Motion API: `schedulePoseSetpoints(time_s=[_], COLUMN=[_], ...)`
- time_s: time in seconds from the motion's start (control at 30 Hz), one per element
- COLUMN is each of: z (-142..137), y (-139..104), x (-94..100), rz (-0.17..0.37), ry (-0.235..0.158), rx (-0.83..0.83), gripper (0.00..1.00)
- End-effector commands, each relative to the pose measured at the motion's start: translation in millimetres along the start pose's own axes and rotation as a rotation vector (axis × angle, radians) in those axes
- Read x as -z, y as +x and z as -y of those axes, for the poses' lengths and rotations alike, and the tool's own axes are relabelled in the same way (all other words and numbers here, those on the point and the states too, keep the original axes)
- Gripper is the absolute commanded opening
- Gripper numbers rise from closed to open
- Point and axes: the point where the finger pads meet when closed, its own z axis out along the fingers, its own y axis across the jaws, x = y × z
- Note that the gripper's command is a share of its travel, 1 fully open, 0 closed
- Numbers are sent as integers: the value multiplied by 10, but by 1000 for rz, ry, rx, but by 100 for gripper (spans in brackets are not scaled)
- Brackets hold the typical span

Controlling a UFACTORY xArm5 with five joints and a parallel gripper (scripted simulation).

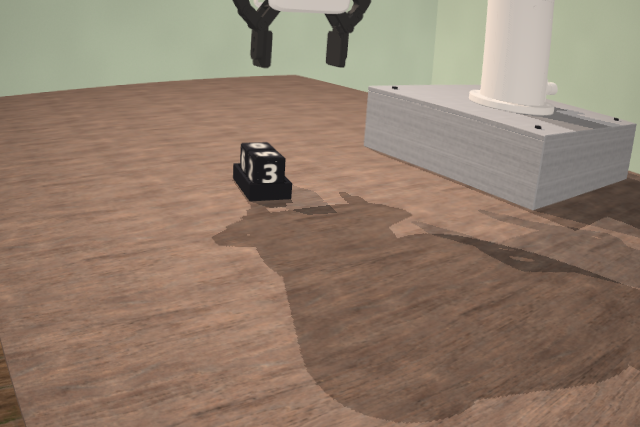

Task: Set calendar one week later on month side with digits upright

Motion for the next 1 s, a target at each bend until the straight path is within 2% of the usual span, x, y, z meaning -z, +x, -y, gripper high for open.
schedulePoseSetpoints(time_s=[0.0,0.53,0.97], z=[27,157,169], y=[-17,-65,-69], x=[-1,-36,-61], rz=[1,2,2], ry=[-5,-4,-4], rx=[143,593,631], gripper=[100,100,100])
